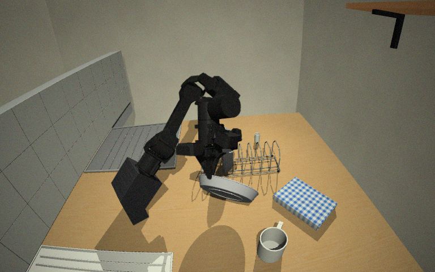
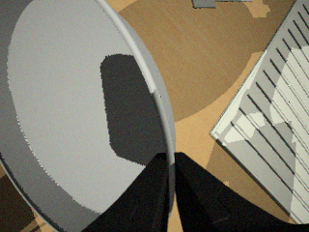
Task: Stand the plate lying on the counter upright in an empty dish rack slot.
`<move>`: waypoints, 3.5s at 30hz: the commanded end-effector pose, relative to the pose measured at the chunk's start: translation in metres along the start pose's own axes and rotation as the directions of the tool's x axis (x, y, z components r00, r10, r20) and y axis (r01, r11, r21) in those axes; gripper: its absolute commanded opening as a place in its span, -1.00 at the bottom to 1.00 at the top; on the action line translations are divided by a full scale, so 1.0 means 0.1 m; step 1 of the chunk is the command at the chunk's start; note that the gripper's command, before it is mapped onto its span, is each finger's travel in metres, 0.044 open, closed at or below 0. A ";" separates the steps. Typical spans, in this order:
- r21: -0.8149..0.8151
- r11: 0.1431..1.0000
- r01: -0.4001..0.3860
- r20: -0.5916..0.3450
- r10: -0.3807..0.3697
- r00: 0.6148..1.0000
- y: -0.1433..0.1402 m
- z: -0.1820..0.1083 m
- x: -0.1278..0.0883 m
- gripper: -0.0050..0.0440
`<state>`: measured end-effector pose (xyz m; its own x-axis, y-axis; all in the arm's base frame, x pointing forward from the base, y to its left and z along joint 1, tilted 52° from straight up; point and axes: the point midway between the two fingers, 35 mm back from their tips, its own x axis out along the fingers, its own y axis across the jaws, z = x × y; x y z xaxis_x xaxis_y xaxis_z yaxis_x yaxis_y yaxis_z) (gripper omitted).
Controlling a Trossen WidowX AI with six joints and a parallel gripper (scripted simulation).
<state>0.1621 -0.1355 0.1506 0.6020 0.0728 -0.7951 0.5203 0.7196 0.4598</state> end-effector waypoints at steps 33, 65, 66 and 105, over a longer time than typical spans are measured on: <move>-0.327 0.939 0.111 0.285 -0.014 0.958 -0.17 0.02 -0.34 -0.80; -0.676 0.620 0.399 0.620 0.185 0.762 -0.33 -0.03 -0.45 -0.80; -0.681 0.602 0.418 0.633 0.196 0.749 -0.33 -0.03 -0.45 -0.80; -0.667 0.310 0.678 0.744 0.321 0.586 -0.36 -0.08 -0.37 -0.80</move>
<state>0.1162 -0.1587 0.1601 0.9704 -0.2406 -0.0229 0.1659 0.7317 -0.6611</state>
